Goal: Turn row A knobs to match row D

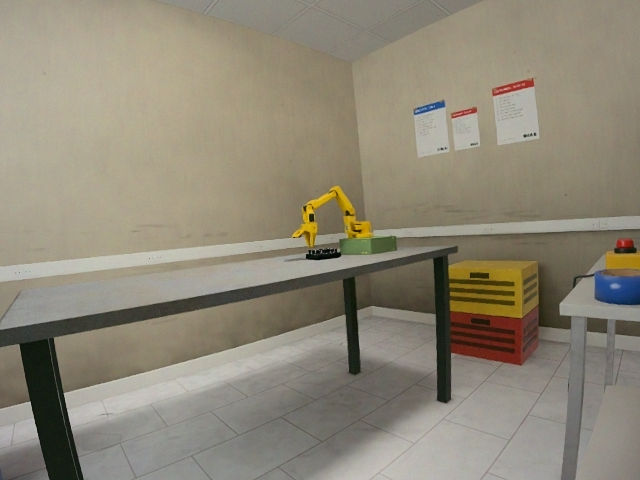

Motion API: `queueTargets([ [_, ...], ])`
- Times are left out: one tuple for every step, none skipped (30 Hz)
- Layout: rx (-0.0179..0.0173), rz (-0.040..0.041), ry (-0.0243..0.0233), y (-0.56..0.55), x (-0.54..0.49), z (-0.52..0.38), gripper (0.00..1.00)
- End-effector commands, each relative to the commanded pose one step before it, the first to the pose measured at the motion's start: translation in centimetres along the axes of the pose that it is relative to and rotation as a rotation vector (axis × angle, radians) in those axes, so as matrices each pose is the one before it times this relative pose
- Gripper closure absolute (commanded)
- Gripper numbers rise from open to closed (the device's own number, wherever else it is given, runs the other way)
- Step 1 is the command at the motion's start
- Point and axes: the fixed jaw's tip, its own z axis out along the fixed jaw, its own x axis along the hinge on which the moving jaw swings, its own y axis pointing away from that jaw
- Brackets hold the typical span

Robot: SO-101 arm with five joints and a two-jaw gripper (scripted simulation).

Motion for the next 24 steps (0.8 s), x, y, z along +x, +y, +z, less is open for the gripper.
queueTargets([
  [0.00527, 0.0125, -0.02862, -0.222, -0.356, -0.7839, 0.92],
  [0.0, 0.0, 0.0, 0.0, 0.0, -0.0006, 0.92],
  [0.0, 0.0, 0.0, 0.0, 0.0, 0.0, 0.92],
  [0.0, 0.0, 0.0, 0.0, 0.0, 0.0, 0.92],
  [-0.00003, 0.0, -0.00001, 0.0, 0.002, -0.0008, 0.92],
  [0.0, 0.0, 0.0, 0.003, 0.013, -0.0039, 0.92],
  [0.0, 0.0, 0.0, 0.007, 0.032, -0.0104, 0.92],
  [0.0, 0.0, 0.0, 0.013, 0.057, -0.0194, 0.92],
  [0.0, 0.0, 0.0, 0.02, 0.087, -0.0286, 0.92],
  [0.0, 0.0, 0.0, 0.028, 0.122, -0.0378, 0.92],
  [0.0, 0.0, 0.0, 0.036, 0.158, -0.0477, 0.92],
  [0.0, 0.0, 0.0, 0.045, 0.197, -0.0559, 0.92],
  [0.0, 0.0, 0.0, 0.053, 0.235, -0.061, 0.92],
  [0.0, 0.0, 0.0, 0.062, 0.271, -0.0649, 0.92],
  [0.0, 0.0, 0.0, 0.069, 0.307, -0.0652, 0.92],
  [0.0, 0.0, 0.0, 0.077, 0.338, -0.063, 0.92],
  [0.0, 0.0, 0.0, 0.083, 0.366, -0.0583, 0.92],
  [0.0, 0.0, 0.0, 0.088, 0.387, -0.051, 0.92],
  [0.0, 0.0, 0.0, 0.091, 0.403, -0.0418, 0.92],
  [0.0, 0.0, 0.0, 0.0, 0.0, 0.0, 0.92],
  [0.0, 0.0, 0.0, 0.0, 0.0, 0.0, 0.92],
  [0.00002, 0.0, 0.0, 0.093, 0.411, -0.0313, 0.92],
  [0.0, 0.0, 0.0, 0.093, 0.411, -0.0202, 0.92],
  [0.0, 0.0, 0.0, 0.092, 0.403, -0.0096, 0.92],
])
